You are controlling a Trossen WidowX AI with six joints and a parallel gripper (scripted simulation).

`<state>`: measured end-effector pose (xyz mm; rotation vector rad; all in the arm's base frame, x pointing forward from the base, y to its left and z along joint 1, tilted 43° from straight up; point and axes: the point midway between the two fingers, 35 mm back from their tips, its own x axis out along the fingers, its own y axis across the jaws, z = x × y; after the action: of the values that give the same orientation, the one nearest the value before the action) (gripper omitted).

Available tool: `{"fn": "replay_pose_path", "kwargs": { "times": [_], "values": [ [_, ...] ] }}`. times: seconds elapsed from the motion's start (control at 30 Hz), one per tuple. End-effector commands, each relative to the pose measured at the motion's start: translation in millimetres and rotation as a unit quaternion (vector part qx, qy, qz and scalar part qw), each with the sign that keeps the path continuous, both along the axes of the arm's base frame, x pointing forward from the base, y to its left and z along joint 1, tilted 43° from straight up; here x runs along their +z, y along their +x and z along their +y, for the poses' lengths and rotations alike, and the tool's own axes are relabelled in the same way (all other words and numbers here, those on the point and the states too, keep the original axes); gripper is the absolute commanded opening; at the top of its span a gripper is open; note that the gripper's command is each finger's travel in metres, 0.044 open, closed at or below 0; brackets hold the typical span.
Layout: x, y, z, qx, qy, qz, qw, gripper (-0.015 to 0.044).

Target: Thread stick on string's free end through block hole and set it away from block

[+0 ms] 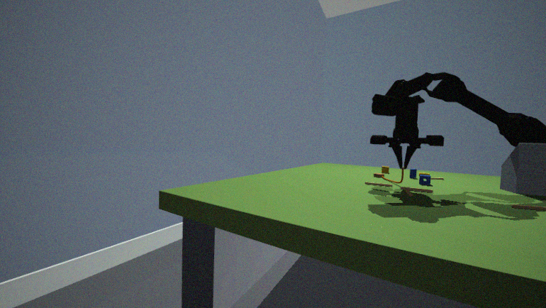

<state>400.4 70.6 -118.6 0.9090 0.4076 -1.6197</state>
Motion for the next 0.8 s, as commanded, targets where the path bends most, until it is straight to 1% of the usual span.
{"fn": "replay_pose_path", "kwargs": {
  "times": [0.0,0.37,0.77],
  "values": [
    [-4,2,7,-0.001,0.003,-0.002,1.0,0.0],
    [-12,4,15,0.0,0.005,-0.003,1.0,0.0],
    [-17,-3,10,0.0,0.005,-0.002,1.0,0.0]
  ]
}}
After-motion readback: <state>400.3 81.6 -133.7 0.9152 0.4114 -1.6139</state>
